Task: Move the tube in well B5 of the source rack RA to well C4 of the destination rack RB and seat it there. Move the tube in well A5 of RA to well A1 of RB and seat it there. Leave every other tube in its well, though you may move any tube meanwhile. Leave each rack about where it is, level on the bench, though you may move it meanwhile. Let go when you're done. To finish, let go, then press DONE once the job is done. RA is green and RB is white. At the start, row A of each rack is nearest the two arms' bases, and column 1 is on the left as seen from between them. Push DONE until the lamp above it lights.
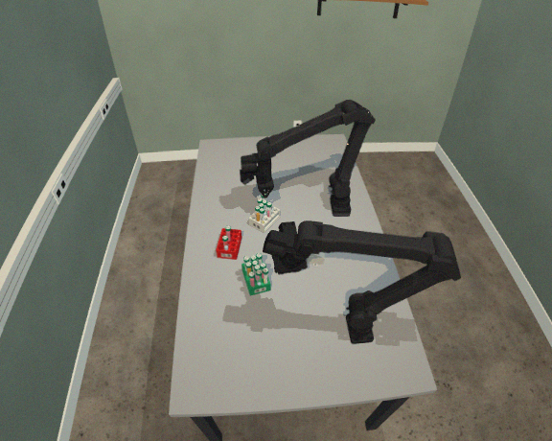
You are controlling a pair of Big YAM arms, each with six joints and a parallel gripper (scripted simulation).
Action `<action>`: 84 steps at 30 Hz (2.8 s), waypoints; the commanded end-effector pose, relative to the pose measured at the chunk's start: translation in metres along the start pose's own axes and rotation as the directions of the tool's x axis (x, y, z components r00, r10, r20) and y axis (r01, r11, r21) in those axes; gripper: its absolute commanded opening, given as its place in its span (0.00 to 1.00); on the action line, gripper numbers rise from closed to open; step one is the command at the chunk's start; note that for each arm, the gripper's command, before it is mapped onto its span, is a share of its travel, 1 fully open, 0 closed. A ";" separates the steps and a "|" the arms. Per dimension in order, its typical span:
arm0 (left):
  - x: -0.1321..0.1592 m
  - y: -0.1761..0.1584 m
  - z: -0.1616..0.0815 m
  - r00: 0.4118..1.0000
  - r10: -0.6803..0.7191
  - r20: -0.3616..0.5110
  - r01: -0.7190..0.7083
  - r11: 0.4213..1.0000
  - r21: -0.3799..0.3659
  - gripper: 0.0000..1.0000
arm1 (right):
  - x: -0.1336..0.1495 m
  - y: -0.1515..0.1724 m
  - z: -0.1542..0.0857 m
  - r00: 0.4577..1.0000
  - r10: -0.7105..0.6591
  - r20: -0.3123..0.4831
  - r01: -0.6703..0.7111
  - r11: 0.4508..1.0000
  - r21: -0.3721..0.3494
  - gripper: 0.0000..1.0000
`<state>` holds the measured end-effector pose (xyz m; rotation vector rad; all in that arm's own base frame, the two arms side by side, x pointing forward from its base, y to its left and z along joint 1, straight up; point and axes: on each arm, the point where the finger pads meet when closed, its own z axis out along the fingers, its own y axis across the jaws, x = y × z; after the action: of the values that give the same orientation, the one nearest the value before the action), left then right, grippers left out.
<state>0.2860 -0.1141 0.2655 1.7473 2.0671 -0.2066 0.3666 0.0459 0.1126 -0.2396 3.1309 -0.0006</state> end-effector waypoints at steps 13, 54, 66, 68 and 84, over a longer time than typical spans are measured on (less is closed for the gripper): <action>-0.009 0.009 -0.012 1.000 0.012 0.014 -0.012 0.999 -0.032 0.30 | -0.005 0.006 0.011 1.000 -0.006 0.001 0.006 1.000 -0.001 0.00; -0.009 0.009 -0.012 1.000 0.012 0.014 -0.012 0.999 -0.032 0.30 | -0.013 0.002 0.003 0.999 -0.003 0.032 0.003 1.000 0.000 0.24; -0.009 0.009 -0.012 1.000 0.012 0.014 -0.012 0.999 -0.032 0.30 | -0.013 0.002 0.003 0.999 -0.003 0.032 0.003 1.000 0.000 0.30; -0.009 0.009 -0.012 1.000 0.012 0.014 -0.012 0.999 -0.032 0.30 | -0.013 0.002 0.003 0.999 -0.003 0.032 0.003 1.000 0.000 0.30; -0.009 0.009 -0.012 1.000 0.012 0.014 -0.012 0.999 -0.032 0.30 | -0.023 0.006 -0.038 0.998 -0.007 0.066 0.007 1.000 0.000 0.30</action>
<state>0.2860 -0.1141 0.2655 1.7473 2.0671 -0.2066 0.3683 0.0461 0.1164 -0.2405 3.1426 -0.0015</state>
